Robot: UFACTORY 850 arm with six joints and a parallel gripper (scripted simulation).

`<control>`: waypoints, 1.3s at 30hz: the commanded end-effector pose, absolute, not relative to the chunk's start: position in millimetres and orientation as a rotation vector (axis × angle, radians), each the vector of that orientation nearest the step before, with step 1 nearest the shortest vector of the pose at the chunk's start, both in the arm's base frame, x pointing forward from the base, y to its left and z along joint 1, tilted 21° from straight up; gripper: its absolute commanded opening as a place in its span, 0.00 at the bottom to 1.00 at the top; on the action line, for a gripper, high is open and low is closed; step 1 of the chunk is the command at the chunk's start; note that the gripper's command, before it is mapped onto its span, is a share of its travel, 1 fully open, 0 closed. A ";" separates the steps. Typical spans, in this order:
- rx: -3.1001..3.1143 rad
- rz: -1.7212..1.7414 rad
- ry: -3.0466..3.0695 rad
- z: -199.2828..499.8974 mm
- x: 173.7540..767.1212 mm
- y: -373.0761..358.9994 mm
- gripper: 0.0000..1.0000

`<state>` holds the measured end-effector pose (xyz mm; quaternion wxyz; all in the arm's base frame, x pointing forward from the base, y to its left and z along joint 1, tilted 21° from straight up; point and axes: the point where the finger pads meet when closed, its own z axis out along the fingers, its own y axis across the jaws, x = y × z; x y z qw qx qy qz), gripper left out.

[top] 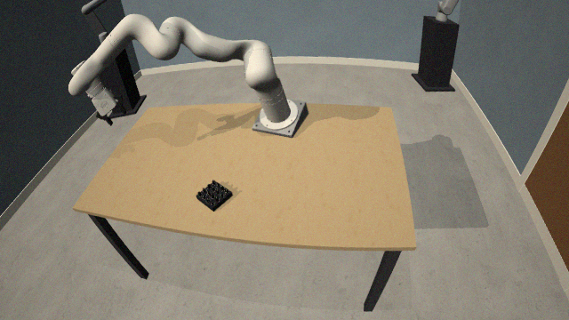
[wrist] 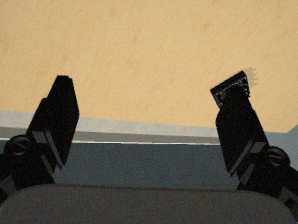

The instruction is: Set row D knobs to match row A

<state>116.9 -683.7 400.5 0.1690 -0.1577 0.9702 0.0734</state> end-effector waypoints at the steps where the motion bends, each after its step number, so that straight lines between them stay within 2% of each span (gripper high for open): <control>1: -0.448 0.205 2.758 401.8 116.7 -684.0 1.00; 19: -0.456 0.200 2.758 402.5 118.4 -683.9 1.00; 39: -1.117 0.013 2.645 354.9 259.8 -623.4 1.00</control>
